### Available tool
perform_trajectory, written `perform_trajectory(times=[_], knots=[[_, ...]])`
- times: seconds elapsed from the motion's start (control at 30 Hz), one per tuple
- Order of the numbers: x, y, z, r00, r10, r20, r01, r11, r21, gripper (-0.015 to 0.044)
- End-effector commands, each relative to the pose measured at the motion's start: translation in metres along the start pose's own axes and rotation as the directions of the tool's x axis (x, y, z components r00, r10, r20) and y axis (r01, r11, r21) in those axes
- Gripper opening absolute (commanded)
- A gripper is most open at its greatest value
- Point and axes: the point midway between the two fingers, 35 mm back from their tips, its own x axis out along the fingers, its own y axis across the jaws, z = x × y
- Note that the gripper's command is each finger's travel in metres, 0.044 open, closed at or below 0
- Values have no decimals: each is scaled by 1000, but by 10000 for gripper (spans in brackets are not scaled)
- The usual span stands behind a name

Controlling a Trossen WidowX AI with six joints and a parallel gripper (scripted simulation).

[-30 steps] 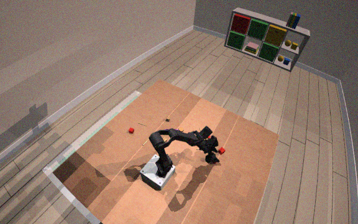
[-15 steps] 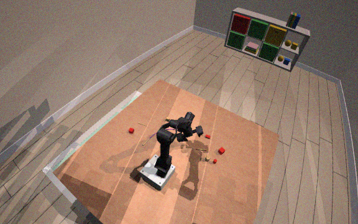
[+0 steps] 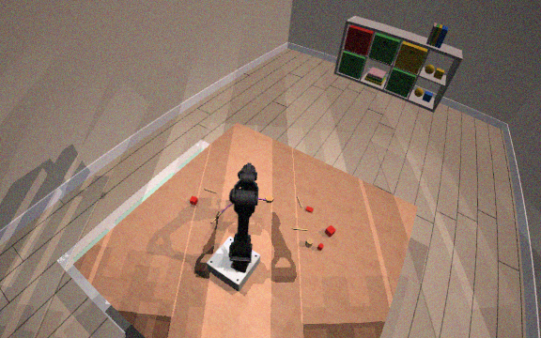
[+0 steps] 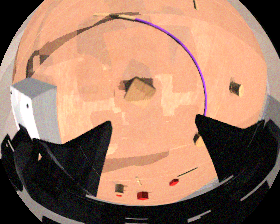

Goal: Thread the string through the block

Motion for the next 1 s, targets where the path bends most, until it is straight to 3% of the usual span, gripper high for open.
perform_trajectory(times=[0.0,0.53,0.8,0.97], knots=[[3,5,13,999,43,25,-40,993,-109,440],[1,4,12,999,43,25,-40,993,-109,440],[1,4,12,999,36,21,-34,994,-104,240],[0,4,12,999,36,21,-34,994,-105,240]])
